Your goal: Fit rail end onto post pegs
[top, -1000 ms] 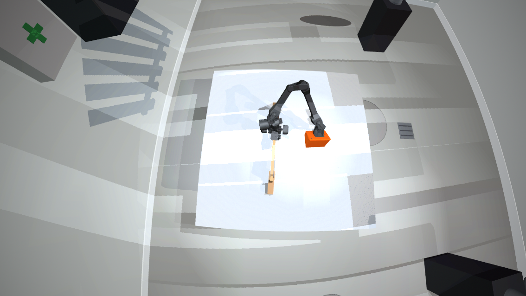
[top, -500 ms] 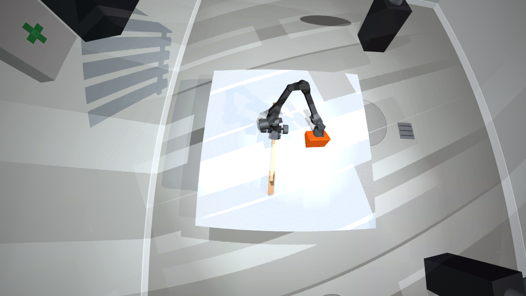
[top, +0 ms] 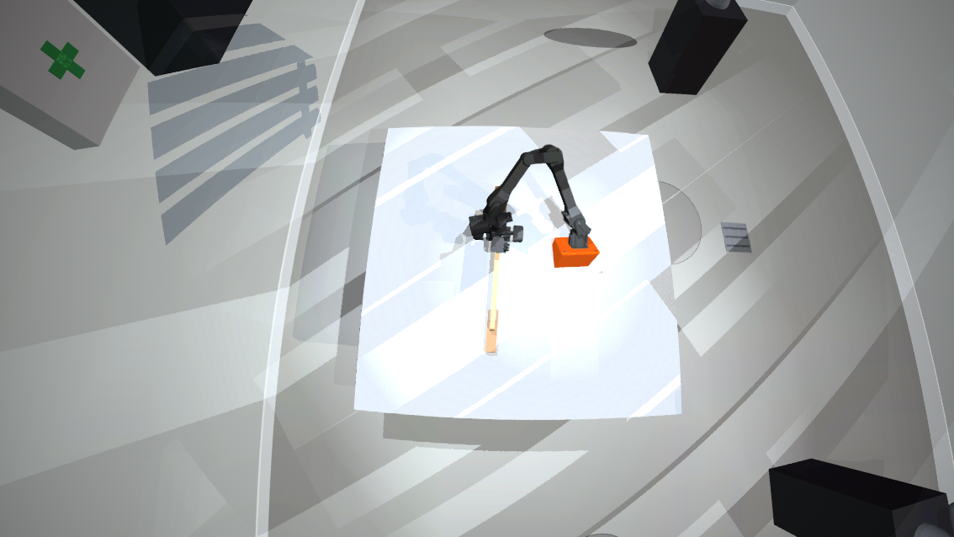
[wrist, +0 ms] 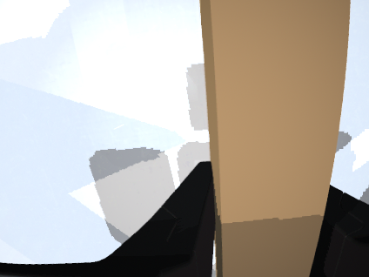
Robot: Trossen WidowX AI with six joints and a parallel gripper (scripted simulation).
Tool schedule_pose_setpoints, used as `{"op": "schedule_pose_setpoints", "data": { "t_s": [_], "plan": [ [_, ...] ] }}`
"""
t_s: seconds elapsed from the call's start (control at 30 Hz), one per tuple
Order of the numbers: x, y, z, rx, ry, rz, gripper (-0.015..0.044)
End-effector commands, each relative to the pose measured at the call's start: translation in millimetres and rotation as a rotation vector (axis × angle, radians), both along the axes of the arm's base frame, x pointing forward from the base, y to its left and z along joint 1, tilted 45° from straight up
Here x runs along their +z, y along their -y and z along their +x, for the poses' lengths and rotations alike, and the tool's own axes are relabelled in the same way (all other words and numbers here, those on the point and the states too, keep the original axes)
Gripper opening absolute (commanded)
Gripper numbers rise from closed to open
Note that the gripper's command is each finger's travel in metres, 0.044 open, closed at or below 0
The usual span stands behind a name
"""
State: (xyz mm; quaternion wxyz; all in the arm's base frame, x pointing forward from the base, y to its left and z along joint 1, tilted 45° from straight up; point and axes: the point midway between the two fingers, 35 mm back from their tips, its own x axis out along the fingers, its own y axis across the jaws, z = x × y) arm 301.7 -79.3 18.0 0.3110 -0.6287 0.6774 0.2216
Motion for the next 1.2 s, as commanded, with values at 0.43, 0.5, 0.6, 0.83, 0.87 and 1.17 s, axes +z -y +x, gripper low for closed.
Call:
{"op": "schedule_pose_setpoints", "data": {
  "t_s": [0.43,0.5,0.6,0.83,0.87,1.17],
  "plan": [
    [6.3,-8.8,1.7,0.003,0.005,0.011,0.0000],
    [6.7,-9.2,1.7,0.003,0.005,0.011,0.0000],
    [5.9,-8.4,1.6,0.003,0.005,0.011,0.0000],
    [3.7,-6.3,1.4,0.003,0.005,0.011,0.0000],
    [3.7,-6.3,1.4,0.003,0.005,0.011,0.0000],
    [5.3,-8.0,1.0,0.003,0.005,0.011,0.0000]
  ]
}}
